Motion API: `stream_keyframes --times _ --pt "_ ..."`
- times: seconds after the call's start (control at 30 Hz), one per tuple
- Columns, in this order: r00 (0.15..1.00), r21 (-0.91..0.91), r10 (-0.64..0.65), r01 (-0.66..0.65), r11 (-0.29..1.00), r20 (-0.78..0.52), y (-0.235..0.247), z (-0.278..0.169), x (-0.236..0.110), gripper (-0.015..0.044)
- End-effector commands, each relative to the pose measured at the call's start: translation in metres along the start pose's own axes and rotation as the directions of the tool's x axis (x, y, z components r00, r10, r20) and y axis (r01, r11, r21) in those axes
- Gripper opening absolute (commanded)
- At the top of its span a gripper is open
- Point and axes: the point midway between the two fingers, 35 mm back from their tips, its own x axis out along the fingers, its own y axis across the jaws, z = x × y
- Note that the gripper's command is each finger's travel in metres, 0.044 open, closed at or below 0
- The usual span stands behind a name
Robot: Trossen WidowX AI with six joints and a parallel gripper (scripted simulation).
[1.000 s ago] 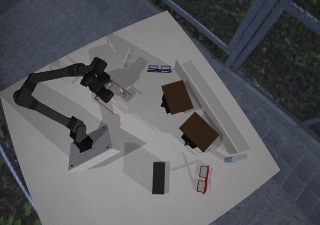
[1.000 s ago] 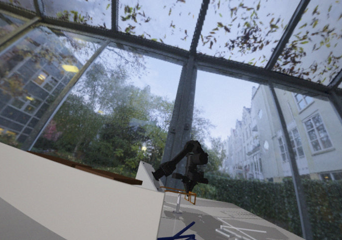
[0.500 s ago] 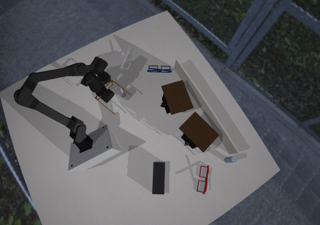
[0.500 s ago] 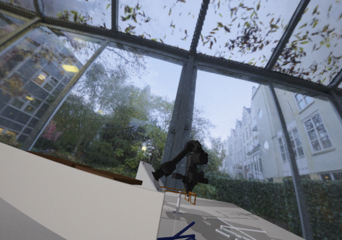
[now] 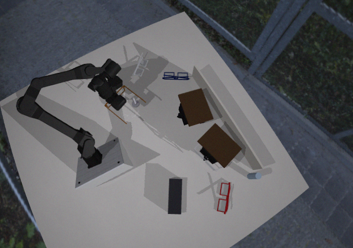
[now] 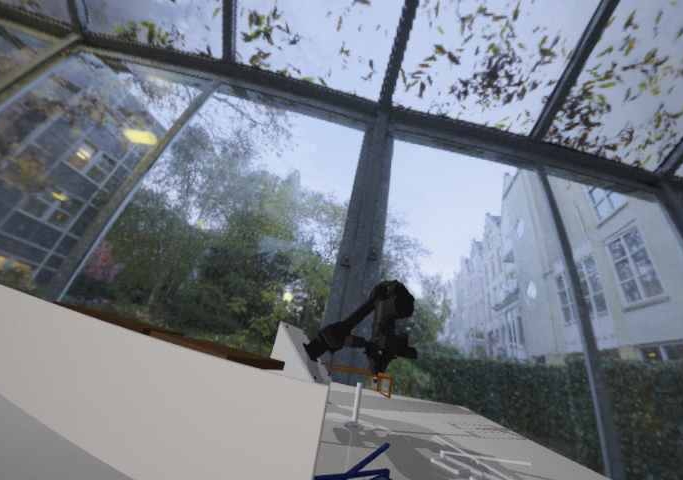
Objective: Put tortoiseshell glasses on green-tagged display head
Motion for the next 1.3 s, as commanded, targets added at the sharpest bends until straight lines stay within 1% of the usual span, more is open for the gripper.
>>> stream_keyframes --times 0.0,0.13,0.33,0.8,1.27 --pt "1.0 -0.005 0.005 -0.005 1.0 0.004 0.002 0.003 -0.019 0.0" --pt "1.0 -0.004 0.007 -0.007 1.0 0.006 0.003 0.002 -0.035 0.0" --pt "1.0 -0.004 -0.001 0.001 1.0 0.005 -0.007 0.006 -0.034 0.0" --pt "0.999 -0.002 -0.039 0.039 0.999 -0.01 -0.092 0.017 -0.031 0.0" --pt "1.0 -0.001 -0.024 0.024 1.0 -0.01 -0.175 0.0 -0.033 0.0"
